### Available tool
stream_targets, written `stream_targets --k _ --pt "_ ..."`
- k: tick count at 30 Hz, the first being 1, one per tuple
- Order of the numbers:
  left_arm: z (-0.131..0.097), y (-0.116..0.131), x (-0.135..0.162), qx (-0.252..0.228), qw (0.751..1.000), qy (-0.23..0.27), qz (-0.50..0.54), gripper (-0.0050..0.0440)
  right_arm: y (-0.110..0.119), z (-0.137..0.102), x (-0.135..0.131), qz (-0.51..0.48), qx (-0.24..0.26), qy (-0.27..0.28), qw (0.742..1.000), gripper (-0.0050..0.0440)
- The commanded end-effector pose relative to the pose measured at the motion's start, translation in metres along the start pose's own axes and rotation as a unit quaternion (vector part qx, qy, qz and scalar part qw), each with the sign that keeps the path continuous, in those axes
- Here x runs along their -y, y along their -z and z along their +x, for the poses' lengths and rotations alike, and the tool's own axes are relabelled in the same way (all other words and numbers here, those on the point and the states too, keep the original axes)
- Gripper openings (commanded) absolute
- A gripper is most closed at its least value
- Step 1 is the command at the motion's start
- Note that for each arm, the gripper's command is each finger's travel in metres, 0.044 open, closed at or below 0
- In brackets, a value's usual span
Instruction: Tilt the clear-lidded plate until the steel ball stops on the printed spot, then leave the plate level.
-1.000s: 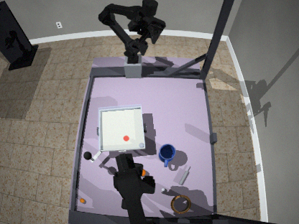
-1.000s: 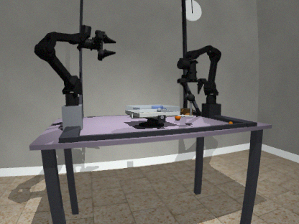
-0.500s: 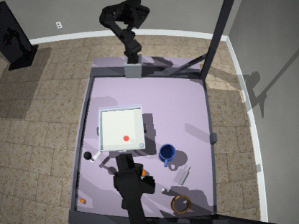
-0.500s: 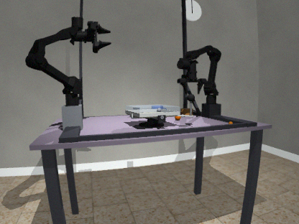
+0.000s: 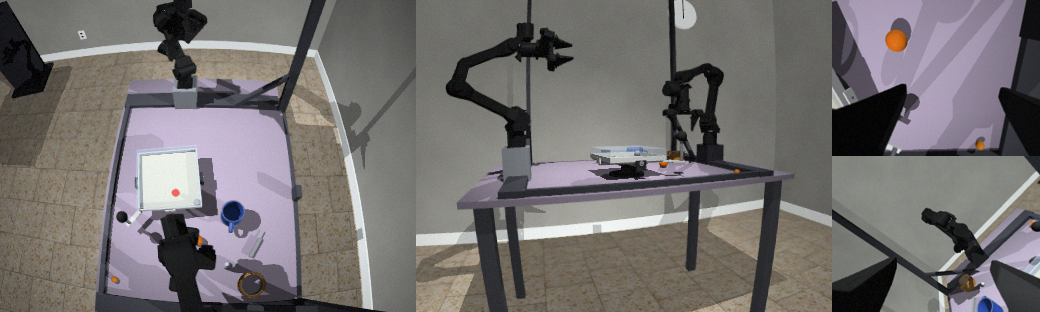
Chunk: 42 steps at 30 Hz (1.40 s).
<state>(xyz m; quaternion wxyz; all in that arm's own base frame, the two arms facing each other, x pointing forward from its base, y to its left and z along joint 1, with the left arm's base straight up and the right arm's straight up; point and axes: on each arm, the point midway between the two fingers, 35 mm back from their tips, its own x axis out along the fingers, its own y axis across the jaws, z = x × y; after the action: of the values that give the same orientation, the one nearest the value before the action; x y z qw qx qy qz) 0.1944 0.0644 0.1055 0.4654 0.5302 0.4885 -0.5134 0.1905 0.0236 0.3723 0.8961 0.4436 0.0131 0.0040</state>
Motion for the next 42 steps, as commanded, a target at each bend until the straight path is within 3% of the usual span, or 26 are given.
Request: stream_targets --k 1,23,42 --pt "-0.005 0.001 -0.003 -0.004 1.000 -0.012 0.000 0.0400 -0.012 -0.002 -0.002 -0.025 0.003 -0.011 1.000 0.0400" --pt "-0.005 0.001 -0.003 -0.004 1.000 -0.012 0.000 0.0400 -0.030 -0.002 0.012 -0.164 0.007 -0.008 0.986 0.0400" --pt "-0.005 0.001 -0.003 -0.004 1.000 -0.012 0.000 0.0400 -0.044 -0.012 0.023 -0.292 0.010 -0.004 0.956 0.0400"
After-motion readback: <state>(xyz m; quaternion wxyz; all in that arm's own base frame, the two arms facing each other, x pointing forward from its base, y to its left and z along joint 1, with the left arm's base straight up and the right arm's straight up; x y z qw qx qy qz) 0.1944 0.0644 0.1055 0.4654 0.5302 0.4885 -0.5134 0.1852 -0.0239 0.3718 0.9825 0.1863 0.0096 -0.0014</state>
